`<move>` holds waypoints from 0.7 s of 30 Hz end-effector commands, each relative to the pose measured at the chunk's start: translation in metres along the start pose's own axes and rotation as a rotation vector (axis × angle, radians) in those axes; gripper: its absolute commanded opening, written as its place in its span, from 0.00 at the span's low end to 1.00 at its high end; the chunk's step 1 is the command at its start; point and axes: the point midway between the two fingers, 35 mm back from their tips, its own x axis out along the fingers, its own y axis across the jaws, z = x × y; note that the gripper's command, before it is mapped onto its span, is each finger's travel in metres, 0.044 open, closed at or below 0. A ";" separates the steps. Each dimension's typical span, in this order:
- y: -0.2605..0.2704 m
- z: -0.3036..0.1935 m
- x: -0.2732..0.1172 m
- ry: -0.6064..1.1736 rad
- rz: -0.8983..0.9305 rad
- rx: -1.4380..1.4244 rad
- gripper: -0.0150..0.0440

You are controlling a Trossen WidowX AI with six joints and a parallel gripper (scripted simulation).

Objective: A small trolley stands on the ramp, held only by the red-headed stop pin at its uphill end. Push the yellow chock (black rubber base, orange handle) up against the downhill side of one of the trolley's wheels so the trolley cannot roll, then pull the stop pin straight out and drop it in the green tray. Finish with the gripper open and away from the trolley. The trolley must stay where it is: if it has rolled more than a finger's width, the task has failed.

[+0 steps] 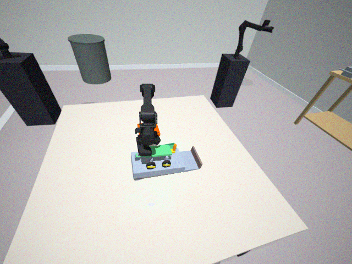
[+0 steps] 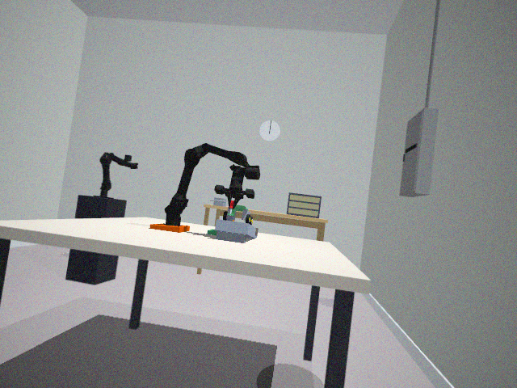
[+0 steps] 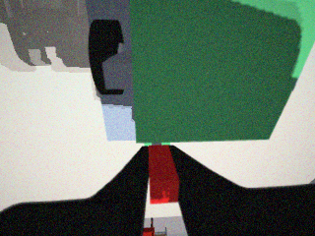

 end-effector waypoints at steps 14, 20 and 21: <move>0.000 -0.002 -0.010 0.002 -0.006 0.007 0.25; 0.000 -0.002 -0.012 0.002 -0.006 0.007 0.25; 0.000 -0.002 -0.012 0.002 -0.006 0.007 0.25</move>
